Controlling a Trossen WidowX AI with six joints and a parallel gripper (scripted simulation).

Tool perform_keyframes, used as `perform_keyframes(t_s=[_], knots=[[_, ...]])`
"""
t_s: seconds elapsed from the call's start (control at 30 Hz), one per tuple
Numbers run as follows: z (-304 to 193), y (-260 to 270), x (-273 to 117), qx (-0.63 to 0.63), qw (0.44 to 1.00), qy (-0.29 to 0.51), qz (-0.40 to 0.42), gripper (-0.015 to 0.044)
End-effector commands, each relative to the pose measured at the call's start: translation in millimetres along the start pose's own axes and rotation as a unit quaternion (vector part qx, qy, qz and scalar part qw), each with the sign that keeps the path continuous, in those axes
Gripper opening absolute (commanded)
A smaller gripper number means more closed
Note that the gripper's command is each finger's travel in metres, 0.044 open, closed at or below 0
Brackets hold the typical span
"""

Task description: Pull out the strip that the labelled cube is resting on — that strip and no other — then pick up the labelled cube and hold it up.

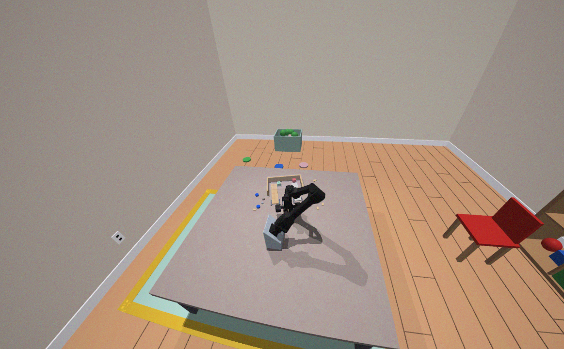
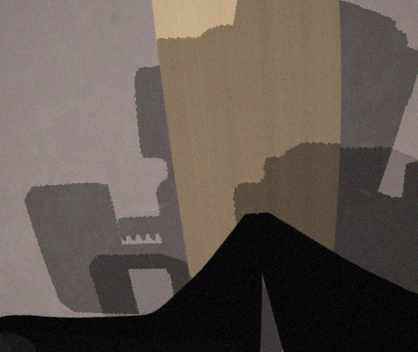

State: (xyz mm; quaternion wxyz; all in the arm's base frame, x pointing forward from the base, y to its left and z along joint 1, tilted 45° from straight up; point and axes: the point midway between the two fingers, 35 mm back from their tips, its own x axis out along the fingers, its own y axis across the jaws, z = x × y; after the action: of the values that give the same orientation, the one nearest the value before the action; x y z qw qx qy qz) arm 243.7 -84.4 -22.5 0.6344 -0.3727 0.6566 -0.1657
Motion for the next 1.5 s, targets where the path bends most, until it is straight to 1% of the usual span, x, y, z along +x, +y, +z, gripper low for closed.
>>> perform_keyframes(t_s=[0.0,0.5,0.53,0.7,0.8,1.33,1.37,1.47], knots=[[-9.8,0.2,5.5,-0.004,1.000,0.016,0.001,0.0000],[-9.8,0.2,5.5,-0.004,1.000,0.016,0.001,0.0000],[0.1,0.2,-1.6,-0.001,1.000,0.001,0.000,0.0000],[2.8,0.2,-40.6,-0.004,1.000,0.014,0.002,0.0000],[2.7,0.1,-42.4,-0.004,1.000,0.015,0.002,0.0000],[71.9,-7.9,-48.2,0.013,1.000,0.014,0.002,0.0420],[76.5,-8.2,-48.8,0.013,1.000,0.013,0.002,0.0440],[89.4,-9.3,-50.4,0.013,1.000,0.013,0.002,0.0440]])
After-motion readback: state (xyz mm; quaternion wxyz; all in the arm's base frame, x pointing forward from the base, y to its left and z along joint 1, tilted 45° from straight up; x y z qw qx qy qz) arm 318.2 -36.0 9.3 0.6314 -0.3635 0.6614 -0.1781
